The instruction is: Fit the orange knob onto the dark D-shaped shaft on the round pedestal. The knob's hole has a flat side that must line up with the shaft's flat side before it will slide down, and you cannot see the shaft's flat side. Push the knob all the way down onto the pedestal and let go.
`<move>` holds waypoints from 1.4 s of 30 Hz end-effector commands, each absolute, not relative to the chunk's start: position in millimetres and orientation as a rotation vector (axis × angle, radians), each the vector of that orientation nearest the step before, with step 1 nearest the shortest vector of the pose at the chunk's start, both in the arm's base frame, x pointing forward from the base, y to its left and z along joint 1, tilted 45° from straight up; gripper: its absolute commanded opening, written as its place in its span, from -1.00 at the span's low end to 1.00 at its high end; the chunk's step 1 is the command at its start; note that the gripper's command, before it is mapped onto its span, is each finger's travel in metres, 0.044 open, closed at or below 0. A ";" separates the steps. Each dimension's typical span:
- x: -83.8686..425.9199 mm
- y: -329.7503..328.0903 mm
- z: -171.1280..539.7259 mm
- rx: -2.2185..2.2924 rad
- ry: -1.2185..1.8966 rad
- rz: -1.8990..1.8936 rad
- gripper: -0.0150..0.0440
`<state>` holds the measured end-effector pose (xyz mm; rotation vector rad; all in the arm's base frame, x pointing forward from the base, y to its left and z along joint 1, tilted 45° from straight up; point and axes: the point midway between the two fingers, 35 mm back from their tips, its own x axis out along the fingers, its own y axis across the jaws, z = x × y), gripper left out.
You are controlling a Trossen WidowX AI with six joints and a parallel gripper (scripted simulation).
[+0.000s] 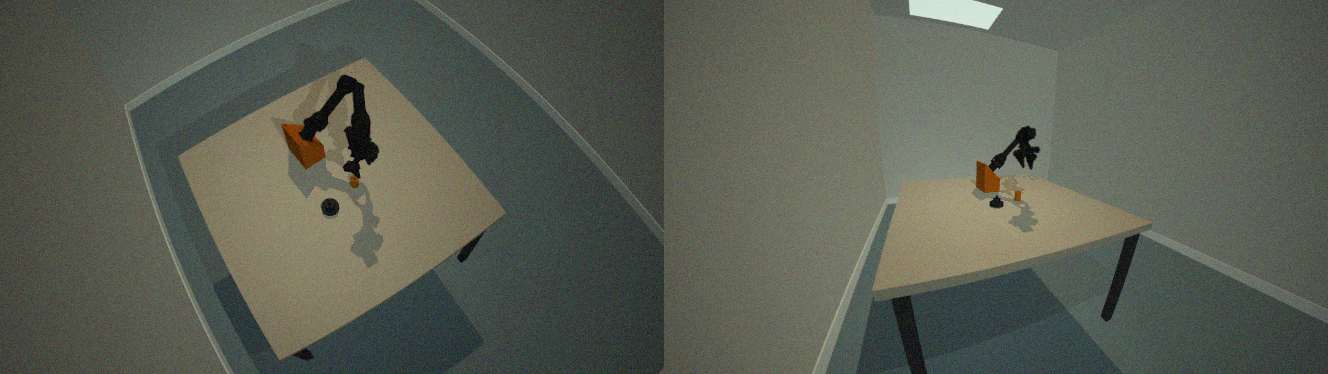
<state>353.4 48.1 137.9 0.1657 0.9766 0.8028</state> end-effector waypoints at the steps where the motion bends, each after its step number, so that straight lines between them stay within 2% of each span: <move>1: 317.0 76.8 93.8 0.326 1.258 0.808 1.00; 6: 279.7 98.0 63.9 0.436 1.510 0.785 1.00; 42: 272.8 149.2 11.3 0.437 1.510 0.786 1.00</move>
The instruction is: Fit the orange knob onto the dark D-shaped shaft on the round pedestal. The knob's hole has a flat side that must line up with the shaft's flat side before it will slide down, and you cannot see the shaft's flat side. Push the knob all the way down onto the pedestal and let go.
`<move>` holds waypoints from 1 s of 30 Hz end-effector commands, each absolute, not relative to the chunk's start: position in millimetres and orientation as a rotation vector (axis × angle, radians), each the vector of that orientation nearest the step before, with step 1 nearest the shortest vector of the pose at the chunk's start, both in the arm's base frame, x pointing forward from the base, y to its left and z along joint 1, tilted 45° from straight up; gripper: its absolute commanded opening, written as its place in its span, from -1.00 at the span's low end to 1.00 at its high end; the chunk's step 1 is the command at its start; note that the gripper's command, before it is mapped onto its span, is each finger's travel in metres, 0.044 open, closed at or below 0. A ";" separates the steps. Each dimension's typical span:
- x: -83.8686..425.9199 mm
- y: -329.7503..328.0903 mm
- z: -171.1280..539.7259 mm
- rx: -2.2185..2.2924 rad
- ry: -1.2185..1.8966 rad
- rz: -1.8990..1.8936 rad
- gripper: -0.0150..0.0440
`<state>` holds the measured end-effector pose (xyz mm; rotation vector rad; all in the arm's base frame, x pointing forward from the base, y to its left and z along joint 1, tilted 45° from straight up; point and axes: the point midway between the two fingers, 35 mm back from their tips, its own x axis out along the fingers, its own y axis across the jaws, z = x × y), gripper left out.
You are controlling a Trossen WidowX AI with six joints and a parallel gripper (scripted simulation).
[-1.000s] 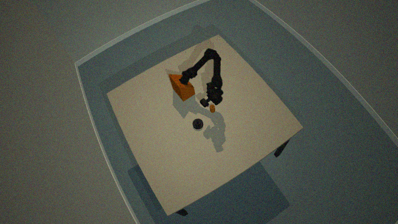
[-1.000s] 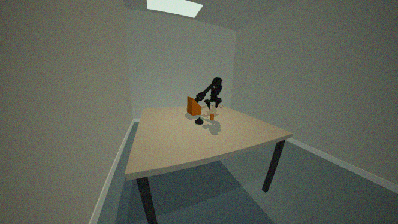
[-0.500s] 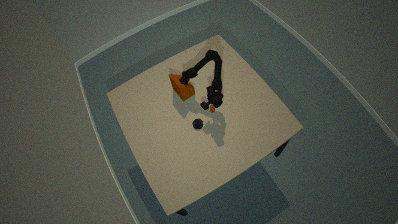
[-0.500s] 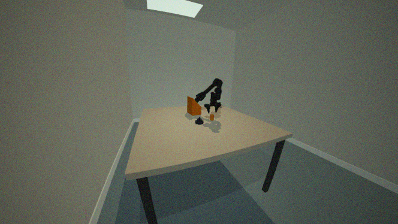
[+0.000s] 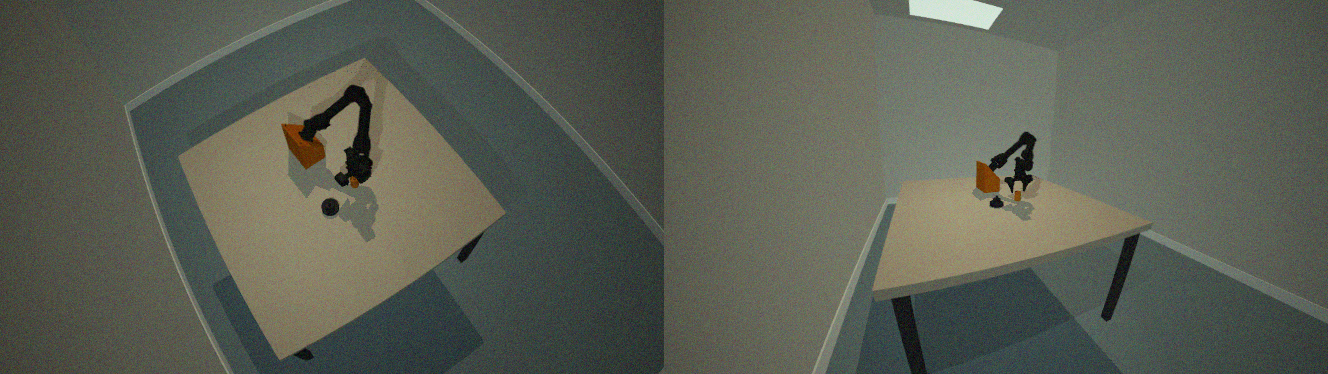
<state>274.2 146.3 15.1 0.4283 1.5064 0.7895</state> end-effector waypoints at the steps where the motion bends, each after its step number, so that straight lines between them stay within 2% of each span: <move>1: 272.7 150.4 10.1 0.437 1.510 0.786 1.00; 29: 265.3 180.0 -18.8 0.441 1.510 0.790 1.00; 30: 265.3 180.0 -18.8 0.441 1.510 0.790 0.91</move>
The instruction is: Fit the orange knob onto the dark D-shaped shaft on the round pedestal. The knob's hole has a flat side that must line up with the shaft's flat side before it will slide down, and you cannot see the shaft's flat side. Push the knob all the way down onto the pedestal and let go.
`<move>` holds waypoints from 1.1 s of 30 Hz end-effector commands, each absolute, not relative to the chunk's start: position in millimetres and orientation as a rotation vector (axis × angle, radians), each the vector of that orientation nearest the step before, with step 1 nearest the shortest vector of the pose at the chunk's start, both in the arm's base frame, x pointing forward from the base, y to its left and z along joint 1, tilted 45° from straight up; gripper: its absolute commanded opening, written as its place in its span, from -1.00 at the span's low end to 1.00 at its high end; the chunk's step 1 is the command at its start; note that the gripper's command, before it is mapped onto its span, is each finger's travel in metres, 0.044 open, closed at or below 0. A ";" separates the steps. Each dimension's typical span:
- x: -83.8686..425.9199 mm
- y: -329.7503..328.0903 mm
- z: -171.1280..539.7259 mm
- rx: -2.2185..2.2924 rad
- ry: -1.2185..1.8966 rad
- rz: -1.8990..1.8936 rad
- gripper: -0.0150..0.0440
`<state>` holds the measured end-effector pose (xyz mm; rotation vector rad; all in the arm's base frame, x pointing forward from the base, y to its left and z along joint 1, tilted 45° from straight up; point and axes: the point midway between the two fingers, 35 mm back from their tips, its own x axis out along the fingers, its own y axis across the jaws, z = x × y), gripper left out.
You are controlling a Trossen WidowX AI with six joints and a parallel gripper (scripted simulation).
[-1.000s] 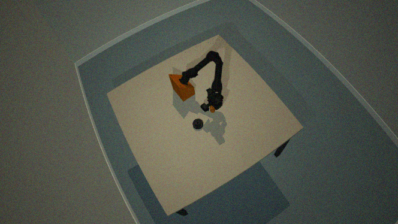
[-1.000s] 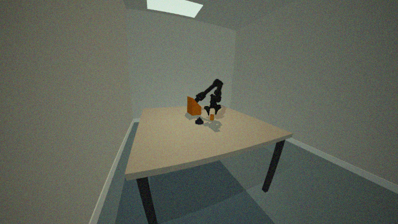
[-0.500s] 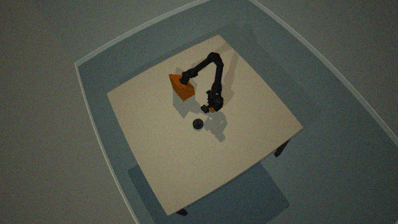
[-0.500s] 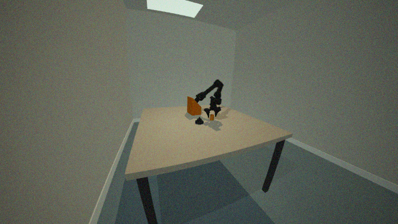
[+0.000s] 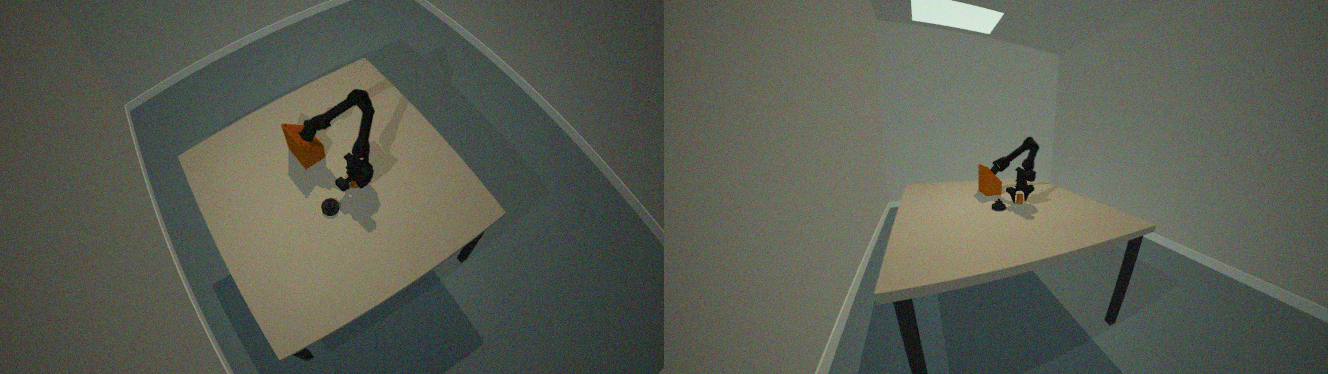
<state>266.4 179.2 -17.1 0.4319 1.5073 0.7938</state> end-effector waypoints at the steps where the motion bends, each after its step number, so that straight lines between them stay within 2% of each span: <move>1: 265.3 180.0 -18.8 0.441 1.510 0.790 0.82; 9: 265.3 180.0 -18.8 0.441 1.510 0.790 0.11; 14: 265.3 180.0 -18.8 0.441 1.510 0.790 0.00; 20: 272.9 164.9 -5.9 0.435 1.510 0.783 -0.49; 33: 285.0 105.1 52.5 0.426 1.508 0.775 -0.49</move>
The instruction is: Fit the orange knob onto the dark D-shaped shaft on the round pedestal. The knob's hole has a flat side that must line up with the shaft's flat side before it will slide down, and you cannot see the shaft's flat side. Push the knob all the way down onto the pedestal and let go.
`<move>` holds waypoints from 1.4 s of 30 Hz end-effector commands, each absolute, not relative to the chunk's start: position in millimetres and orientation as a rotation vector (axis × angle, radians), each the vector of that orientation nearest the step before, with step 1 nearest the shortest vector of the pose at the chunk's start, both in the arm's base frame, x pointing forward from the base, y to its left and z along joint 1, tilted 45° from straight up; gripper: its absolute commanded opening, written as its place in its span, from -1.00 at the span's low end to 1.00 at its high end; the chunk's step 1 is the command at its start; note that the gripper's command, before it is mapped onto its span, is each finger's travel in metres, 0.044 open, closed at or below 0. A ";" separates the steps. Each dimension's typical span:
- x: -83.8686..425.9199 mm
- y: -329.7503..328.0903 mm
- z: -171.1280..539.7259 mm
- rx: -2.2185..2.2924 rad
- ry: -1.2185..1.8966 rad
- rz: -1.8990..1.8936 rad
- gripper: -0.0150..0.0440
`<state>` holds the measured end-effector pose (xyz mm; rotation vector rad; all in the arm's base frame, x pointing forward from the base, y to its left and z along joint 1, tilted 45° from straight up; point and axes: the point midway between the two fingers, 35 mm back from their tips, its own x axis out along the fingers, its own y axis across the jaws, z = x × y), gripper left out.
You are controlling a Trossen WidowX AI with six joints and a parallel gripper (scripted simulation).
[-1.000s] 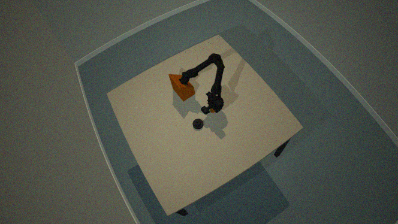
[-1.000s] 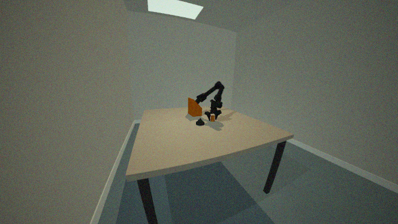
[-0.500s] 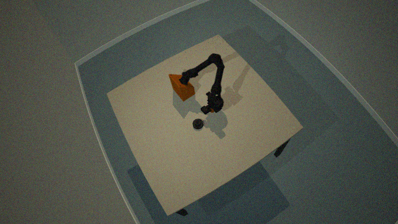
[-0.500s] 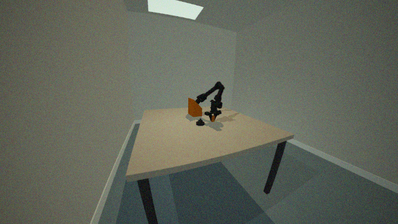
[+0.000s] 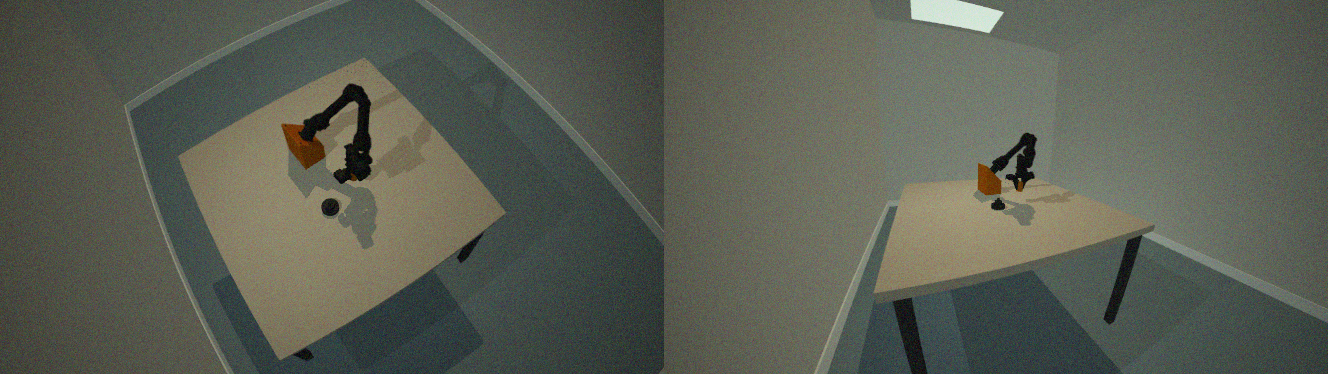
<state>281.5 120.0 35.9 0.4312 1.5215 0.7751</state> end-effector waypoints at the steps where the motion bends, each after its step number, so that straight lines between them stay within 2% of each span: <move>1: 284.8 100.8 57.3 0.427 1.509 0.776 -0.49; 12: 282.9 80.7 78.3 0.435 1.512 0.782 -0.49; 42: 317.1 40.5 4.3 0.426 1.515 0.769 -0.49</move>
